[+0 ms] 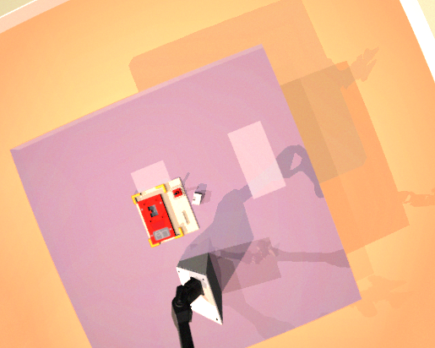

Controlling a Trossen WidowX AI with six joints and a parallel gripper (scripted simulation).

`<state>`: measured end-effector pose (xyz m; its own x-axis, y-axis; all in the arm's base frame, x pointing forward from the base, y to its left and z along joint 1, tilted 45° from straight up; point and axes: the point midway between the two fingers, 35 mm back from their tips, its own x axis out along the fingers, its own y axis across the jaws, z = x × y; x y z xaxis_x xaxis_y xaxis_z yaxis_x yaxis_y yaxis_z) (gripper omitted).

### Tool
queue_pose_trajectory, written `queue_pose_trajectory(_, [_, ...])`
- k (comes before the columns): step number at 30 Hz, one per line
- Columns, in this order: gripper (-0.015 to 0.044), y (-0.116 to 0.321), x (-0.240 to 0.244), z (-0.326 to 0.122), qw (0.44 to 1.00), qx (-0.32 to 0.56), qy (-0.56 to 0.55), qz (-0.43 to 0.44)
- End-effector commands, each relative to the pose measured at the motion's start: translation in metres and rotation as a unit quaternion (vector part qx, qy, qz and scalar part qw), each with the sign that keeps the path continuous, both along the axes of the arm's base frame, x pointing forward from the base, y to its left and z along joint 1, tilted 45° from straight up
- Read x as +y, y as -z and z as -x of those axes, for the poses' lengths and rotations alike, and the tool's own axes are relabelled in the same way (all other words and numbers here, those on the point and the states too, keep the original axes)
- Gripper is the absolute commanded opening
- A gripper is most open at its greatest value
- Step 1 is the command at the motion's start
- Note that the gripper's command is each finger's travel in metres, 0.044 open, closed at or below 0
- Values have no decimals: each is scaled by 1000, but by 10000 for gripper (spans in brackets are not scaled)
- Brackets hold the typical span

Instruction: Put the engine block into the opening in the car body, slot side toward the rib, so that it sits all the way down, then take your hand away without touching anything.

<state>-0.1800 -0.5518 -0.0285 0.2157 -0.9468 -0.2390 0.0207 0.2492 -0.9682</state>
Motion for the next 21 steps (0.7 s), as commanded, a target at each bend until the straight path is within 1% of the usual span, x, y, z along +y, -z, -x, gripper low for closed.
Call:
queue_pose_trajectory(1, [440,7,-6,-35,997,-61,-14,-40])
queue_pose_trajectory(12, [440,21,-11,-121,970,-189,-39,-150])
queue_pose_trajectory(21, [440,36,0,-186,921,-289,-28,-258])
